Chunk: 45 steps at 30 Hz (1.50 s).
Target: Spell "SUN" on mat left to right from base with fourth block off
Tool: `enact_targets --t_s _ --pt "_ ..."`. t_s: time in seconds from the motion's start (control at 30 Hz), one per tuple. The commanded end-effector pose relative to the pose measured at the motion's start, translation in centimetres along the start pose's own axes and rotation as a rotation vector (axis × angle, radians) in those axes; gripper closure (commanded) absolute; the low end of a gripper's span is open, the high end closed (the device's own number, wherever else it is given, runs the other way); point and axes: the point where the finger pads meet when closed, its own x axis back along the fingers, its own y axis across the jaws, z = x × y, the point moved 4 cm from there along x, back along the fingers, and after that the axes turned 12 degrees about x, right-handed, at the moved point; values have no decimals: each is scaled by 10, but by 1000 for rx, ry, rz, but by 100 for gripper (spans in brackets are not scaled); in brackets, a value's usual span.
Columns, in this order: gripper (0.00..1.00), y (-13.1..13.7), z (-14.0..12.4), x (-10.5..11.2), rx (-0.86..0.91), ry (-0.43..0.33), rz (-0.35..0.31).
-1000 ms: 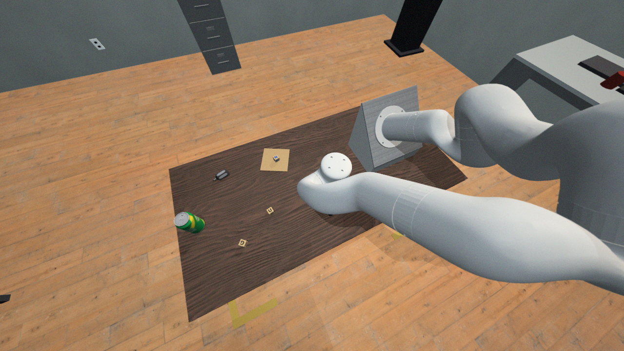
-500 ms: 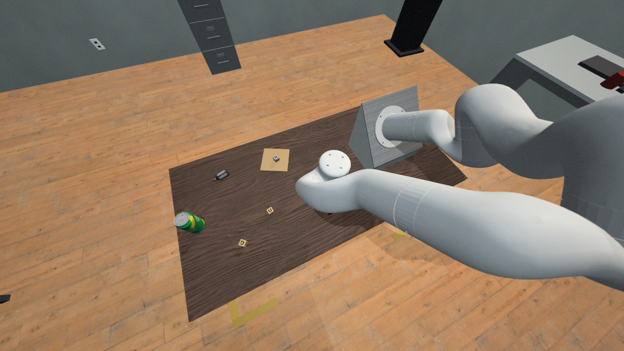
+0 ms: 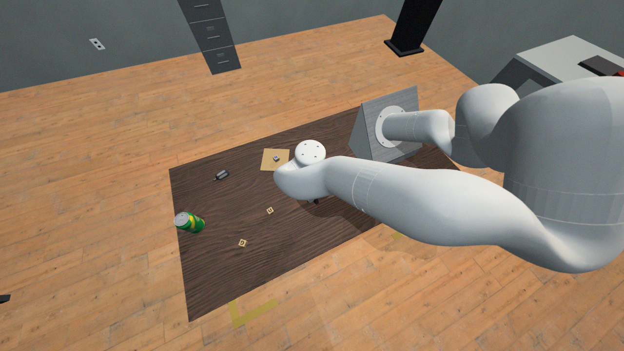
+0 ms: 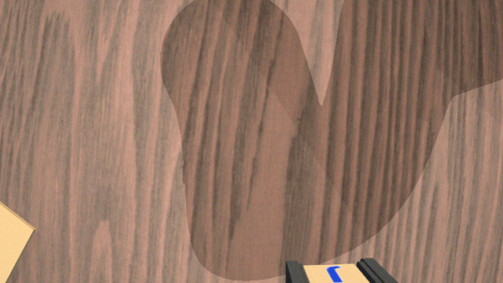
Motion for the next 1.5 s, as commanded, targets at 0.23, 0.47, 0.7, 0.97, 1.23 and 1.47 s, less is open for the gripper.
enact_targets --t_s 0.23,0.47,0.7,0.97,1.23,1.47 --pt "77 -67 -13 1 290 -8 -6" --pt "77 -107 -15 2 453 -9 -6" --pt "77 -146 -12 3 614 -9 -5" --pt "77 -189 -5 3 791 -8 -4" --pt "77 -223 4 3 931 -7 -3" --pt "77 -266 19 2 1115 -5 -2"
